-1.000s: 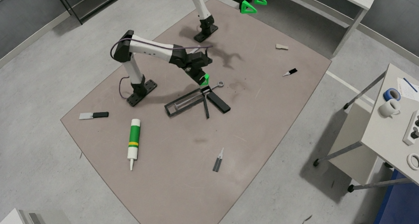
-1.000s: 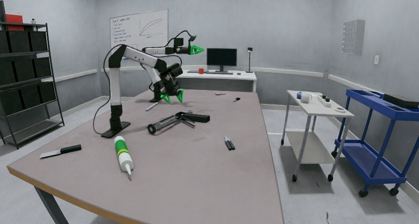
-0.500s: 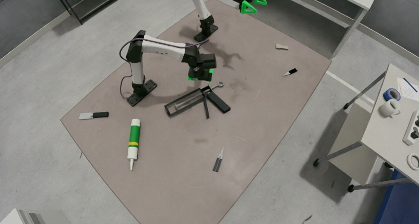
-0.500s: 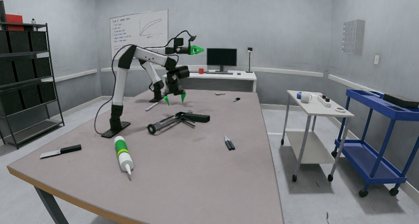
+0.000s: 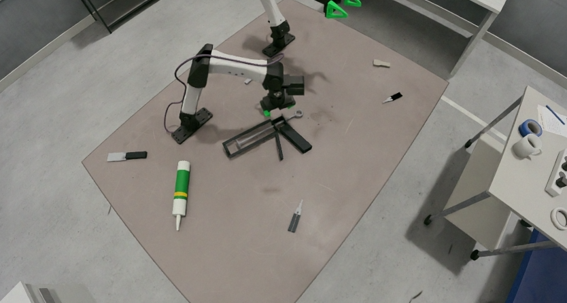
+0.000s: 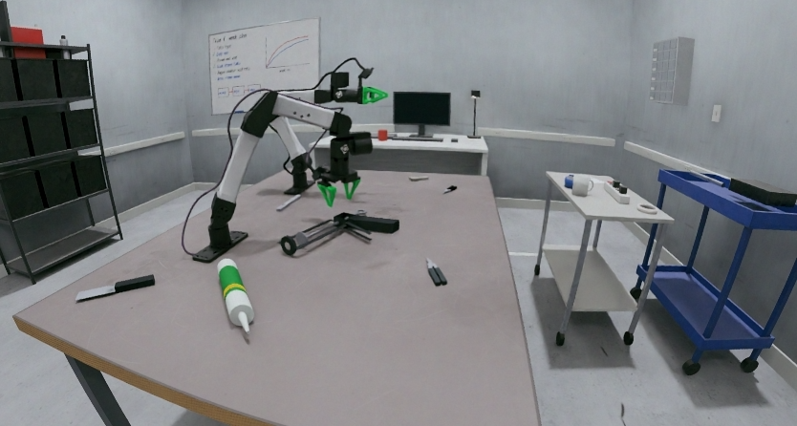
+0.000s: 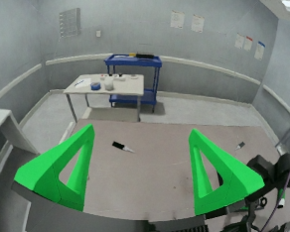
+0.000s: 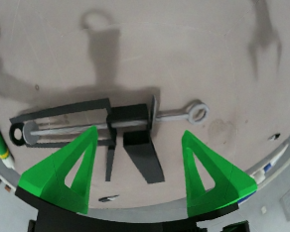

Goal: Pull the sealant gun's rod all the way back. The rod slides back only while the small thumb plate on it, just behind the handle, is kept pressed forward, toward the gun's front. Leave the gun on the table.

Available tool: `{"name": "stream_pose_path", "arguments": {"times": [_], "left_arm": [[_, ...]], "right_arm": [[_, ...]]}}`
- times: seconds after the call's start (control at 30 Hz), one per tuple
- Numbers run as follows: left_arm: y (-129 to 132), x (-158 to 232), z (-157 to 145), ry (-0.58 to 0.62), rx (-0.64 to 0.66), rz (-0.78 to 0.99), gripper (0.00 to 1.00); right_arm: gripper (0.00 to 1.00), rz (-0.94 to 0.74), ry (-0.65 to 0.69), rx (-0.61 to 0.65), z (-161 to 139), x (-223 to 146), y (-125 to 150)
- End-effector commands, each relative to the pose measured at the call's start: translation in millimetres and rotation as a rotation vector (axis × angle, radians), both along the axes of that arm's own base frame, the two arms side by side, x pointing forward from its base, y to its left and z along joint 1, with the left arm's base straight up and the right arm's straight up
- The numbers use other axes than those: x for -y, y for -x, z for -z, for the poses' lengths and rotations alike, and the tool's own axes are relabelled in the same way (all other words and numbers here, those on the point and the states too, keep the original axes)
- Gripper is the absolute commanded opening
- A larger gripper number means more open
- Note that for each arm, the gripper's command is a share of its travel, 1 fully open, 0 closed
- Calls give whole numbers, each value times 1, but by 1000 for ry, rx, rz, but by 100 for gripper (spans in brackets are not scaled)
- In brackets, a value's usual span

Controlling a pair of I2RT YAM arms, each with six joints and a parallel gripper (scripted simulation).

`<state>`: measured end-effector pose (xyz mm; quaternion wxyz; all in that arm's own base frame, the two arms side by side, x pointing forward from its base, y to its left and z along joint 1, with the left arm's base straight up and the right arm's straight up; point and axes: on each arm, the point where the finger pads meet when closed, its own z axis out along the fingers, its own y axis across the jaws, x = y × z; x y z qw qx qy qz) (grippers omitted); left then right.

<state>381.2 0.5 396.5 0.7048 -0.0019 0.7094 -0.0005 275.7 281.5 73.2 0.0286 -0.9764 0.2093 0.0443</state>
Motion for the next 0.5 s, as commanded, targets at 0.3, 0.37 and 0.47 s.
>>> {"name": "stream_pose_path", "arguments": {"times": [0.3, 0.37, 0.47], "left_arm": [[3, 1, -11, -3, 22, 2, 100], [3, 1, -10, -3, 22, -3, 100], [2, 3, -6, -3, 18, -2, 100]], "right_arm": [[88, -108, 76, -59, 32, 12, -3], [88, -112, 75, -58, 38, 11, -2], [88, -113, 76, -60, 43, 11, -1]]}}
